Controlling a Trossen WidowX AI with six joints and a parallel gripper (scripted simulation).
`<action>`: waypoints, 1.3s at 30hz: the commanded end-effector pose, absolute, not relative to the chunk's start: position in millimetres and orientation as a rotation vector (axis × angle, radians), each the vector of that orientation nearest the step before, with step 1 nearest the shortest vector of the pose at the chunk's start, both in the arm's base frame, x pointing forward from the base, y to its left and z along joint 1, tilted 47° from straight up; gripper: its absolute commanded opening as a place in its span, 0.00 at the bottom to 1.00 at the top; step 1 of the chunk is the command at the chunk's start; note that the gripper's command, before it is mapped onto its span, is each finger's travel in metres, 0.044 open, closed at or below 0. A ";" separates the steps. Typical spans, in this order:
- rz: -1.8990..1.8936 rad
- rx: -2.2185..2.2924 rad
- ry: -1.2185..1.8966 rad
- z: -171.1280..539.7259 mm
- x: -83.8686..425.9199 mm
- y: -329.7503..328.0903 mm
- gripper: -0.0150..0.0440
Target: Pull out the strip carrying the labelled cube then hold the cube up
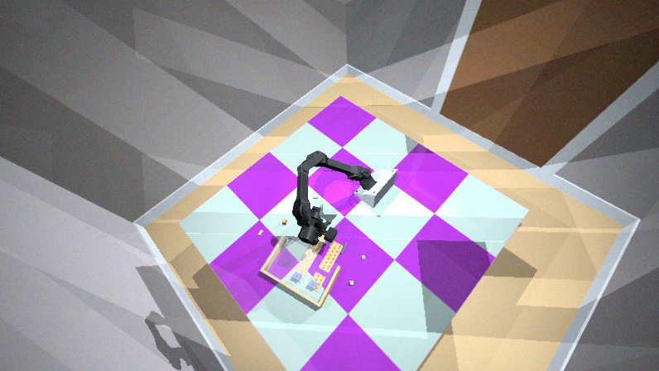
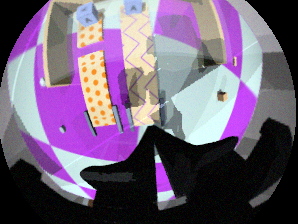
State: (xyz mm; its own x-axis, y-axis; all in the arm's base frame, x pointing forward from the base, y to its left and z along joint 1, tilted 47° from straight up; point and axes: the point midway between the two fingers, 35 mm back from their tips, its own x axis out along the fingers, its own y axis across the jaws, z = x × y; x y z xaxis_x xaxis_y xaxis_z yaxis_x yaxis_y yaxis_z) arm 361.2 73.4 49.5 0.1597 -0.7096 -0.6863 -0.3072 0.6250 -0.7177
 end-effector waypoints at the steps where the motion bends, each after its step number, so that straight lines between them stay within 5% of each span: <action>1: -0.351 -0.918 1.438 45.0 362.5 69.5 0.25; 39: -0.354 -0.920 1.437 5.7 370.3 27.4 0.25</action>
State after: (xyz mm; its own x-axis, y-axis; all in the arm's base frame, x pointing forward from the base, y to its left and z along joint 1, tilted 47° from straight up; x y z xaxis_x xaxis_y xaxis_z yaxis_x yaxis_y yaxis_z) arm 371.6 28.9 7.4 0.1553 -0.7055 -0.6915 -0.3017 0.6327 -0.7132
